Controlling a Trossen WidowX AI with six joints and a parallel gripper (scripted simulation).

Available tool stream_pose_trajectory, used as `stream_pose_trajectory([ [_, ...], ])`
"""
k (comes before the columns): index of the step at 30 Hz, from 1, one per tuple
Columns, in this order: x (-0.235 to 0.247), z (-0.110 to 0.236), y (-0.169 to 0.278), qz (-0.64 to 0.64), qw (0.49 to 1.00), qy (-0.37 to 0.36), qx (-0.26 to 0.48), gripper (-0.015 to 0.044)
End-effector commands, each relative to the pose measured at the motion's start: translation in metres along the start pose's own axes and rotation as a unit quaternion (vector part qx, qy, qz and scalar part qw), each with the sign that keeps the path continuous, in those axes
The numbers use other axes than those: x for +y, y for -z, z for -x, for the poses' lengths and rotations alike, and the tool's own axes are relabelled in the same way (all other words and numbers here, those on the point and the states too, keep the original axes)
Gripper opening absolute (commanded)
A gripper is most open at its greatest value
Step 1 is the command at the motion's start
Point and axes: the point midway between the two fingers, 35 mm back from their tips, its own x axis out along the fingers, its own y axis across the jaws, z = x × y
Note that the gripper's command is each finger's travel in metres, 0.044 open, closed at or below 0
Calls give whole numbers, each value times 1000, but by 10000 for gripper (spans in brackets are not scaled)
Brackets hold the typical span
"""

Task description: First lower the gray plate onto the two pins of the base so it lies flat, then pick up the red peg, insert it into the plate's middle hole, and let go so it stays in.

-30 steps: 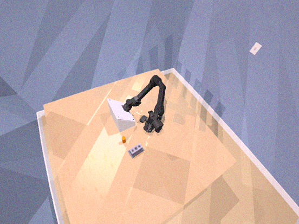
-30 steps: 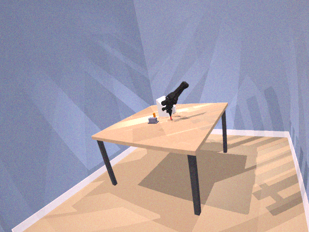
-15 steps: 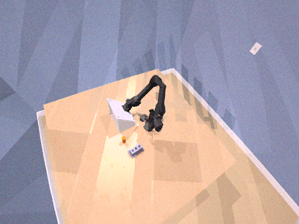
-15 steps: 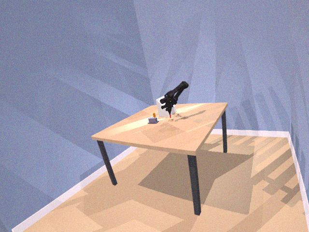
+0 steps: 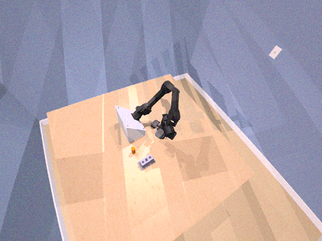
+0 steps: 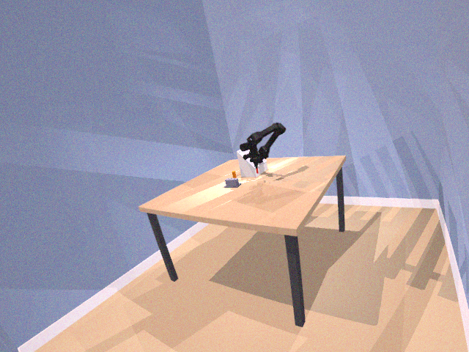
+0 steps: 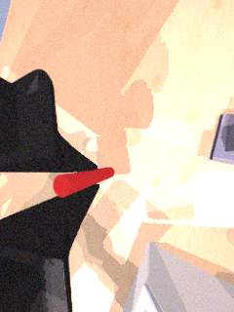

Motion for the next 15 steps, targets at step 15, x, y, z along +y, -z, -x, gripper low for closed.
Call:
stream_pose_trajectory([
  [15,13,6,-37,-12,1000,0,-3,0],
])
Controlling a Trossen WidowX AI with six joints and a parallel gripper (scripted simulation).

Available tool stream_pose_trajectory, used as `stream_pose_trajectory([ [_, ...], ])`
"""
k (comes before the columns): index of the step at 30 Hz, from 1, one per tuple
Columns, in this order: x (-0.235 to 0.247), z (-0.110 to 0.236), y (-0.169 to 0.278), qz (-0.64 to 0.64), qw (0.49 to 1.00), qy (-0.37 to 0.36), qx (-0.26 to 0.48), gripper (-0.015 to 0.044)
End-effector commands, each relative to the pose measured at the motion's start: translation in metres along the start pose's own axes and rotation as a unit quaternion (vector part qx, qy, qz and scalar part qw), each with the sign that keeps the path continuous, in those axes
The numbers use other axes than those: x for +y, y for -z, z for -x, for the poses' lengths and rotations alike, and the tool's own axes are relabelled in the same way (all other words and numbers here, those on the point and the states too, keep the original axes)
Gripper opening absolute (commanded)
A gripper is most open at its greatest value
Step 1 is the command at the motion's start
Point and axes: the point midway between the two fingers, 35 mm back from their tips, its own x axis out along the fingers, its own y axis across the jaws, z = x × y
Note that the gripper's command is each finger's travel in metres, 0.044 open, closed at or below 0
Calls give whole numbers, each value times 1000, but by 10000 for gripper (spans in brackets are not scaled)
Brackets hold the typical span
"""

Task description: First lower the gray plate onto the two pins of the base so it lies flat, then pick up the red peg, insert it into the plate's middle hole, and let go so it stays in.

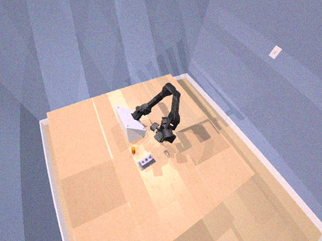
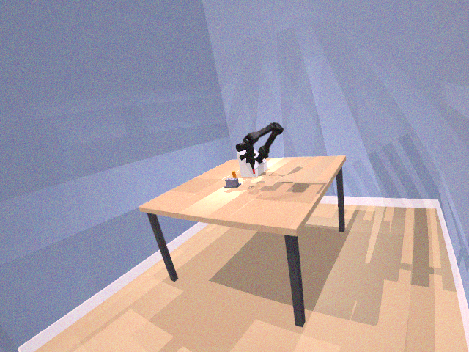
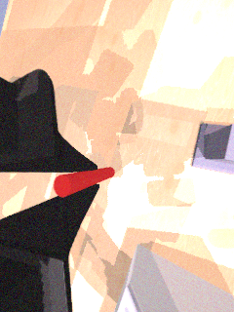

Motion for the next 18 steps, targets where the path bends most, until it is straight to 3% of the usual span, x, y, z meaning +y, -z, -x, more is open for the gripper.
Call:
stream_pose_trajectory([
  [1,4,2,-14,-5,1000,-1,-3,0],
  [18,13,6,-64,-8,1000,-1,-5,0],
])
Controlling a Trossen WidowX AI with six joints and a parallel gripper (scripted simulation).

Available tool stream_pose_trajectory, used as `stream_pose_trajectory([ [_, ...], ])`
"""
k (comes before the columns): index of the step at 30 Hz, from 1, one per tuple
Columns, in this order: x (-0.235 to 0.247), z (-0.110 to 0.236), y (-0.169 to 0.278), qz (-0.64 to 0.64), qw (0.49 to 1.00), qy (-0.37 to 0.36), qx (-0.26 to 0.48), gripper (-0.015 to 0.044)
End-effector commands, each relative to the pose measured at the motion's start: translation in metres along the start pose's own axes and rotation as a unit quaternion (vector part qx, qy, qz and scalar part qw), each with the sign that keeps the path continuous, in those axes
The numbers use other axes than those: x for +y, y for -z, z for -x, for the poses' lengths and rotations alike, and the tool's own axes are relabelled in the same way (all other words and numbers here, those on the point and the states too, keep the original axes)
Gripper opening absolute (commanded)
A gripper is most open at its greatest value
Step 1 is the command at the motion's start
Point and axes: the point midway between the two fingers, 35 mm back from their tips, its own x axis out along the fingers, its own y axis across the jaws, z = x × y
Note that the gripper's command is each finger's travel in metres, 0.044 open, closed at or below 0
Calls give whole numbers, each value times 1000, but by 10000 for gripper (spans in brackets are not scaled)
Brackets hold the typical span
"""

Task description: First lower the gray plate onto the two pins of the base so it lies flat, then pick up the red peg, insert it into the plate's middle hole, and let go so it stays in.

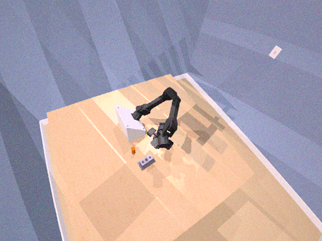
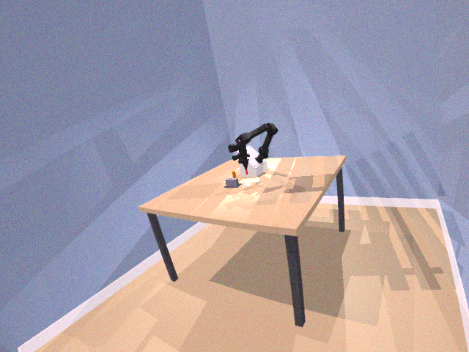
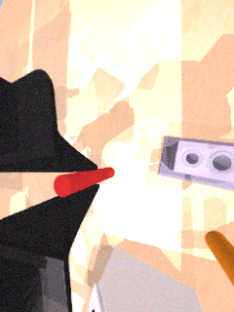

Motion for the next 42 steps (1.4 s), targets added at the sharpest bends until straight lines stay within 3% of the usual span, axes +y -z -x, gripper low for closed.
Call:
stream_pose_trajectory([
  [1,2,1,-15,6,1000,0,-3,0],
  [42,-4,-6,-131,28,1000,-2,2,0],
])
